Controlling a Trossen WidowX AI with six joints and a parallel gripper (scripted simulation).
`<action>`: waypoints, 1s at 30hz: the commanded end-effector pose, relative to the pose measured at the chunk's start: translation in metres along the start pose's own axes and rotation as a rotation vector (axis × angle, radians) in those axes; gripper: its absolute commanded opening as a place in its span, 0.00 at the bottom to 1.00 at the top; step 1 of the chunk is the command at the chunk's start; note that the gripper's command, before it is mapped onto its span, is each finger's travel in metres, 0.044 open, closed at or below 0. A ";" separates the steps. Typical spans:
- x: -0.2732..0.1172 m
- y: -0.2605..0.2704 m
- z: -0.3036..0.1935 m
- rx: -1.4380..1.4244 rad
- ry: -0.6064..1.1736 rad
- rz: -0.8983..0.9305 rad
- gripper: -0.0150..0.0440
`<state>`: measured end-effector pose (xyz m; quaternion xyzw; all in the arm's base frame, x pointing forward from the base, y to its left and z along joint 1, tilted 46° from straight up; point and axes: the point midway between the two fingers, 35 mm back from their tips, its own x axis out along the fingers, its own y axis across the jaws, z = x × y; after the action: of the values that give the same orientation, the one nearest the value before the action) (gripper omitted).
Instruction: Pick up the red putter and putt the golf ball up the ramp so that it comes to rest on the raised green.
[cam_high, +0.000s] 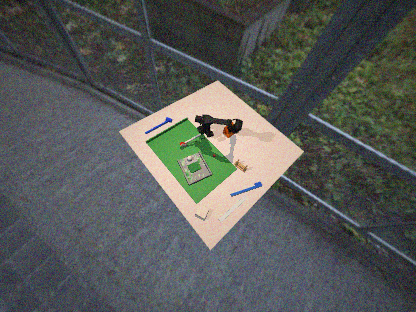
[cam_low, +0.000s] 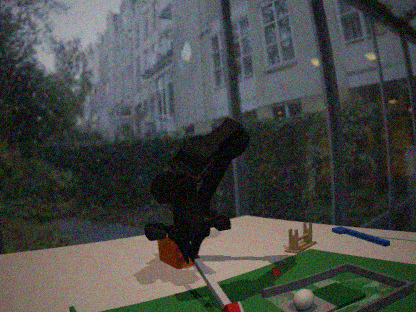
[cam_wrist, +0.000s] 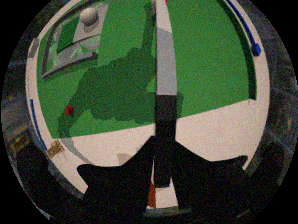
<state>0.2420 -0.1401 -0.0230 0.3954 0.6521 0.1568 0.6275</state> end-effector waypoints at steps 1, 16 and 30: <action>-0.019 0.002 0.002 -0.002 -0.015 -0.008 0.25; -0.049 0.001 0.000 0.008 -0.010 -0.004 0.25; -0.049 0.001 0.000 0.008 -0.010 -0.004 0.25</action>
<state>0.2369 -0.1739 0.0131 0.3970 0.6509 0.1520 0.6289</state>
